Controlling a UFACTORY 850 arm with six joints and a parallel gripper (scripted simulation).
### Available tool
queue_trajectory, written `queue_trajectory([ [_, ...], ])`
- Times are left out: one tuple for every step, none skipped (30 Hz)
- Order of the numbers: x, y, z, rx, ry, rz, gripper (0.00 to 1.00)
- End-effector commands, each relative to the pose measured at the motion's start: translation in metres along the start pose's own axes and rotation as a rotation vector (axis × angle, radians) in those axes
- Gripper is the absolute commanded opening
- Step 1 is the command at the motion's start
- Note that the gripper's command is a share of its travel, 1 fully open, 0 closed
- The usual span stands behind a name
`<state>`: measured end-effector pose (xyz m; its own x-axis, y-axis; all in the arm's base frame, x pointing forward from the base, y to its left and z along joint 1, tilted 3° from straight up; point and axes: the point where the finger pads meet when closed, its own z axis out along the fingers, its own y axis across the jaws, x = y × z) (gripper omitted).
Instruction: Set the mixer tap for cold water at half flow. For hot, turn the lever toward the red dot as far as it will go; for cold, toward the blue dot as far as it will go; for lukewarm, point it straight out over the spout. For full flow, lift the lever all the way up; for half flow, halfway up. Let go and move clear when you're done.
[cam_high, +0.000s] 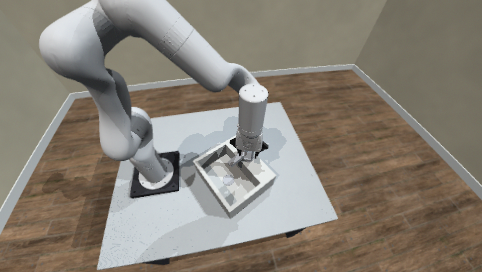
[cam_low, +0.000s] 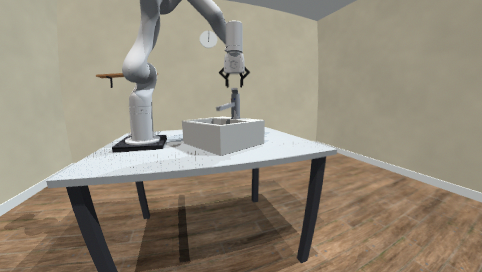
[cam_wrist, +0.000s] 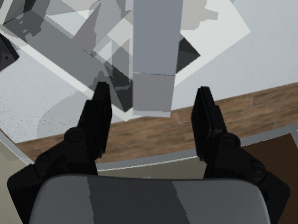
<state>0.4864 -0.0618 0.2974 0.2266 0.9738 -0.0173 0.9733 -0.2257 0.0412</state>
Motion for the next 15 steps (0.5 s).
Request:
queue_trajectory([
  [0.000, 0.001, 0.002, -0.002, 0.000, 0.000, 0.68],
  [0.000, 0.001, 0.003, -0.002, 0.000, 0.000, 0.68],
  [0.000, 0.001, 0.004, -0.002, 0.000, 0.000, 0.68],
  [0.000, 0.001, 0.005, -0.002, 0.000, 0.000, 0.68],
  [0.000, 0.001, 0.006, -0.002, 0.000, 0.000, 0.68],
  [0.000, 0.001, 0.008, -0.002, 0.000, 0.000, 0.68],
  [0.000, 0.001, 0.009, -0.002, 0.000, 0.000, 0.68],
  [0.000, 0.001, 0.010, -0.002, 0.000, 0.000, 0.68],
  [0.000, 0.001, 0.011, -0.002, 0.000, 0.000, 0.68],
  [0.000, 0.001, 0.012, -0.002, 0.000, 0.000, 0.68],
  [0.000, 0.001, 0.013, -0.002, 0.000, 0.000, 0.68],
  [0.000, 0.001, 0.015, -0.002, 0.000, 0.000, 0.68],
  [0.000, 0.001, 0.016, -0.002, 0.000, 0.000, 0.68],
  [0.000, 0.001, 0.017, -0.002, 0.000, 0.000, 0.68],
  [0.000, 0.001, 0.018, -0.002, 0.000, 0.000, 0.68],
])
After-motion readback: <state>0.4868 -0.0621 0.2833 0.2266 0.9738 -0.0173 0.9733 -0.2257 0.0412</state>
